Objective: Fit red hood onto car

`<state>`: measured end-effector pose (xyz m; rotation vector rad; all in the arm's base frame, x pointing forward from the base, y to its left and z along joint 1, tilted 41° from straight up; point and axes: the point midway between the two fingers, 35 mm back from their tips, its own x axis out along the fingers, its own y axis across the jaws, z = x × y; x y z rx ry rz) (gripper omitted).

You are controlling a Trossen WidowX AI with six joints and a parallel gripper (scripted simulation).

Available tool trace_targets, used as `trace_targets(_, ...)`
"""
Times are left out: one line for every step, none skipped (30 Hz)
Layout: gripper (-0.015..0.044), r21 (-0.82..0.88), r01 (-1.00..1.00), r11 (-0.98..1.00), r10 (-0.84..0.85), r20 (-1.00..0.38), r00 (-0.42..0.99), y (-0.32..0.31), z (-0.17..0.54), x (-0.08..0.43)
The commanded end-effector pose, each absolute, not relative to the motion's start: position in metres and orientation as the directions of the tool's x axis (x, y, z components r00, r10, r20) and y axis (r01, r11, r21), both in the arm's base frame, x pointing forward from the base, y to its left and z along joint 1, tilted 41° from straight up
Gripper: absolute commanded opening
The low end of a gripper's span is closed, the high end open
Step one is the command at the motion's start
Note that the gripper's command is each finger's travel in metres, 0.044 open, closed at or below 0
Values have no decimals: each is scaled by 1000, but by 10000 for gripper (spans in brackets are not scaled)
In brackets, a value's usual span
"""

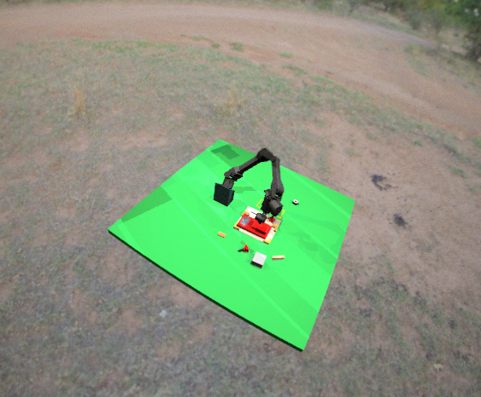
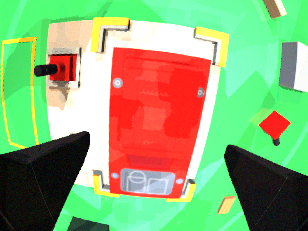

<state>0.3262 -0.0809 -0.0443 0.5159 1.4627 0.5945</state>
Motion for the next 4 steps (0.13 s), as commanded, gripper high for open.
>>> trace_targets(440, 649, -62, 758, 651, -759, 14, -82, -44, 326)
trace_targets(440, 649, -62, 758, 651, -759, 14, -82, -44, 326)
trace_targets(440, 649, -62, 758, 651, -759, 14, -82, -44, 326)
trace_targets(440, 649, -62, 758, 651, -759, 14, -82, -44, 326)
